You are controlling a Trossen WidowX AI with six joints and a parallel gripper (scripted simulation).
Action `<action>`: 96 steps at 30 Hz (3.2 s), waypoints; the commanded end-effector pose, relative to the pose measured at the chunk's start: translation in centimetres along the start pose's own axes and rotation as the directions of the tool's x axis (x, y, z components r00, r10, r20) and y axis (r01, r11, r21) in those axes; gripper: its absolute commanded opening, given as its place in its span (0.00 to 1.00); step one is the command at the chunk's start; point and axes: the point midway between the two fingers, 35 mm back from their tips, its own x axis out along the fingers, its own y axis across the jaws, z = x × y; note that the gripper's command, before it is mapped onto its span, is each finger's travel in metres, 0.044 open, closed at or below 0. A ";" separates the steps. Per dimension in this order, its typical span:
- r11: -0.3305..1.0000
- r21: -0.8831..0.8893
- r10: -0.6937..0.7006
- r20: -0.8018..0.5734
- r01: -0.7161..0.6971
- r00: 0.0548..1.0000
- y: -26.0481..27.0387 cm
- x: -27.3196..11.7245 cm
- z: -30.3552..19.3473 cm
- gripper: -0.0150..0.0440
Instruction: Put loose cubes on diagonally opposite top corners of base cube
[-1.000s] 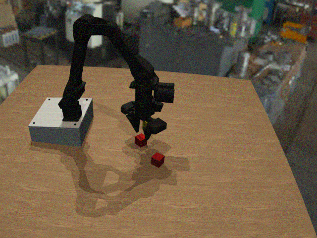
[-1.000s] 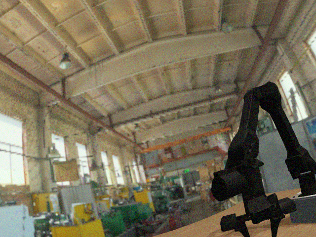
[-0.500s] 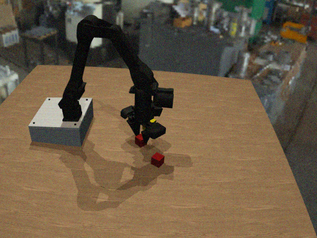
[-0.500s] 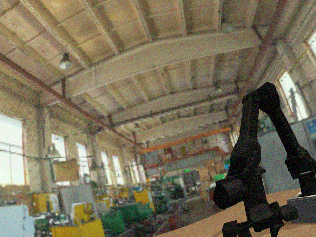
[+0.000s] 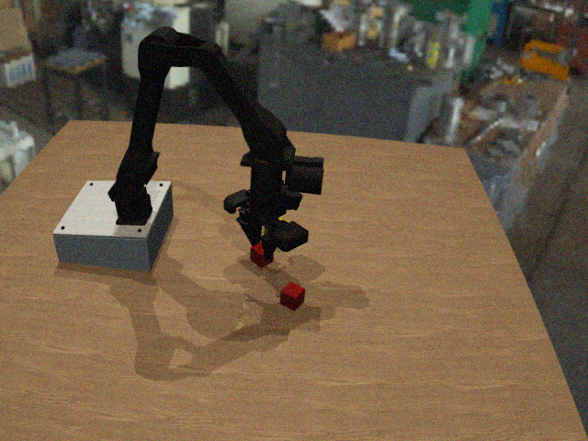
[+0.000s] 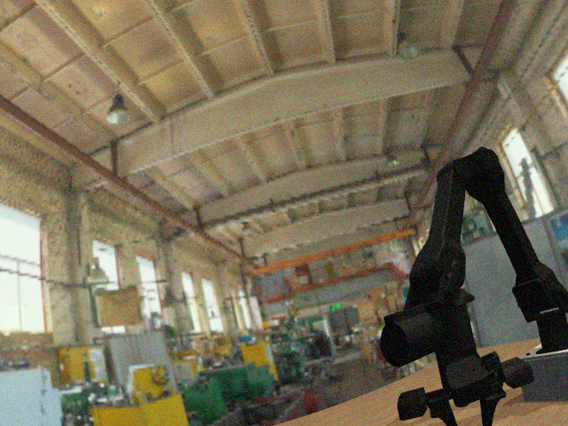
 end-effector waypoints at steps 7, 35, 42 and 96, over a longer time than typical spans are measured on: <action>1.000 -0.003 -0.007 0.001 0.007 1.000 -0.4 -3.2 0.3 0.43; 0.997 0.077 -0.007 0.002 0.007 1.000 0.7 -8.9 1.0 0.43; 0.980 0.200 -0.006 0.004 0.005 1.000 1.9 -8.1 2.8 0.43; 0.831 0.556 -0.002 0.006 -0.002 1.000 6.5 -3.0 7.6 0.43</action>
